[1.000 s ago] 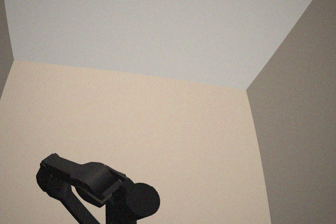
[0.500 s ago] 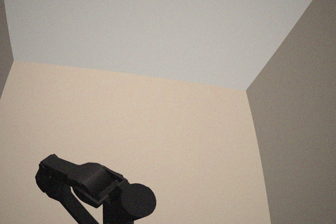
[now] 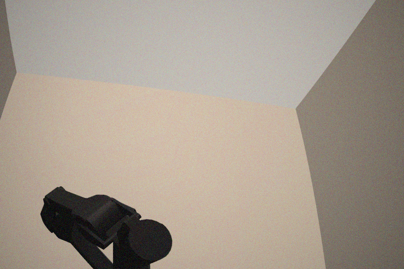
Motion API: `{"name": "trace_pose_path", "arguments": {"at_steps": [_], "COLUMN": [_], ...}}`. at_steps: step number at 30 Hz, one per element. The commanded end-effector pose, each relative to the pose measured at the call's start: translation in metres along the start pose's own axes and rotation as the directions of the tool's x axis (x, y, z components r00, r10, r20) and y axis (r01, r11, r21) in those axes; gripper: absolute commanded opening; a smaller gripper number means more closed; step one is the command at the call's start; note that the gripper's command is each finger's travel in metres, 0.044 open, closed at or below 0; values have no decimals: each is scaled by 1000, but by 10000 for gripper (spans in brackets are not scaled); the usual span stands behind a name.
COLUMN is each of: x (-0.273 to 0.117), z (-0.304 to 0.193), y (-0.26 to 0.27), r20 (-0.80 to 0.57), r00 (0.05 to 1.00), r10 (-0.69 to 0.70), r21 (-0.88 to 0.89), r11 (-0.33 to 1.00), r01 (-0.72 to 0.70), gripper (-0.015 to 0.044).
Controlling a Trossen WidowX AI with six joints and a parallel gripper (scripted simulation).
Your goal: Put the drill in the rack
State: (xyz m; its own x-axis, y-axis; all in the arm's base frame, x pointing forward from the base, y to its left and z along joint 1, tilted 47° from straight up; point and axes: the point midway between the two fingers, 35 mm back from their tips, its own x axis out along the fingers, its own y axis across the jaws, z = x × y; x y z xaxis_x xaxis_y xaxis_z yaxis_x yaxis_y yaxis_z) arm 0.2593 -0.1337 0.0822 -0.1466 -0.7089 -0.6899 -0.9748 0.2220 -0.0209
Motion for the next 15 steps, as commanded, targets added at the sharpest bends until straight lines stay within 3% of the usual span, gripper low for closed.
{"name": "trace_pose_path", "arguments": {"at_steps": [1,14,15], "x": [-3,-6,-2], "z": [-9,-26,-19], "y": [-2,-3,0], "r20": [-2,-3,-1], "r00": [1000,1000,1000], "r10": [-9,-9,3], "r21": [1,2,-2], "r11": [1000,1000,1000], "r01": [9,9,-3], "gripper": [0,0,26]}}
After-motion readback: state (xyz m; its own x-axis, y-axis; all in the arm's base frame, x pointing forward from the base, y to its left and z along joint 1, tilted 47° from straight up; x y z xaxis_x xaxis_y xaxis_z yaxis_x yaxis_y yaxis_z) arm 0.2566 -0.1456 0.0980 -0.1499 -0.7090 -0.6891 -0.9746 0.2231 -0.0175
